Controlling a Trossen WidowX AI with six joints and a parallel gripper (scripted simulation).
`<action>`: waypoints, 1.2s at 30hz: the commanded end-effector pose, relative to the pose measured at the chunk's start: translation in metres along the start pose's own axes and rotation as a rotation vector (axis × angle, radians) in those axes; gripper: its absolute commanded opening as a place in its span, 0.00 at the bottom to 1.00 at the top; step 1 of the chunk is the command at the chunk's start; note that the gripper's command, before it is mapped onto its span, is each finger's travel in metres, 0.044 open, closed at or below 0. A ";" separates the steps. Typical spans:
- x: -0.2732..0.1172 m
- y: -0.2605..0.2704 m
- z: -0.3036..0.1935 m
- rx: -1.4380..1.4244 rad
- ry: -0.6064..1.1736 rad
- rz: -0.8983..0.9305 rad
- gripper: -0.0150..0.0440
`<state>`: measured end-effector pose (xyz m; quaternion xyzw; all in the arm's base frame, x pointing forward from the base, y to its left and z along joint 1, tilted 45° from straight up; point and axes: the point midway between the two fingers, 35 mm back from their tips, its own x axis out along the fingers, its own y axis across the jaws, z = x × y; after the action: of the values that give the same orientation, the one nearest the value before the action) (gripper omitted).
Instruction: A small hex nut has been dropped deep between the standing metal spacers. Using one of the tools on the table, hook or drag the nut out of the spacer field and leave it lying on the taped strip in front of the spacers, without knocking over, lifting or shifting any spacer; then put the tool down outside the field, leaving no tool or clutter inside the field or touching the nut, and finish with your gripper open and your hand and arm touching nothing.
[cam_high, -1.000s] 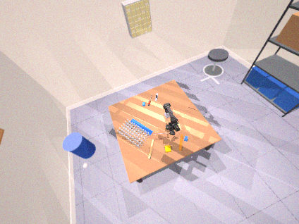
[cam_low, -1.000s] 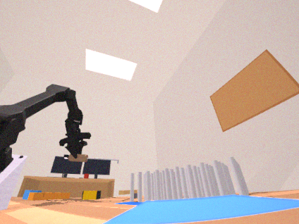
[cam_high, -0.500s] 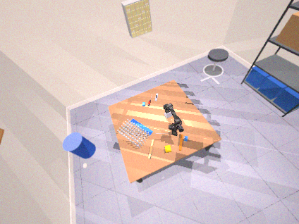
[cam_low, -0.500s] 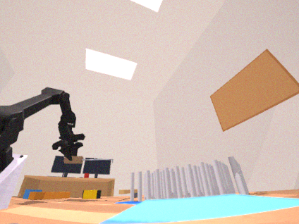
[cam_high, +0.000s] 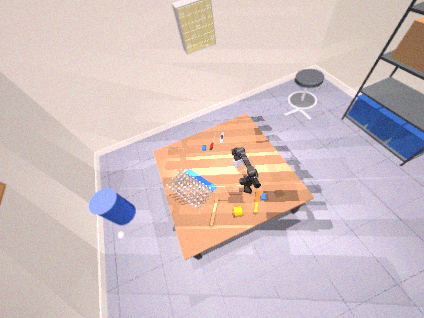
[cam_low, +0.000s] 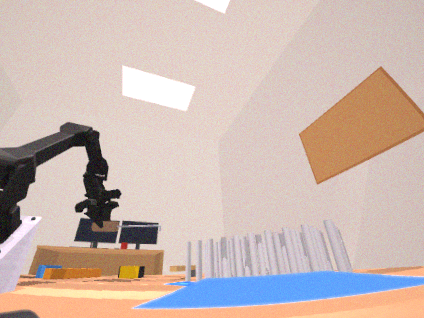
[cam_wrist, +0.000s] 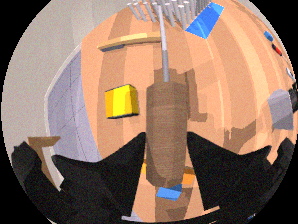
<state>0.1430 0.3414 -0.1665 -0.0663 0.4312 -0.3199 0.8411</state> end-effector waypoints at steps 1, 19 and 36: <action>0.003 0.001 -0.001 0.006 -0.006 0.005 0.25; 0.018 -0.001 -0.008 0.006 -0.006 0.005 0.25; 0.032 -0.003 -0.015 0.006 -0.006 0.005 0.25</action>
<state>0.1427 0.3234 -0.1943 -0.0633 0.4301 -0.3212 0.8414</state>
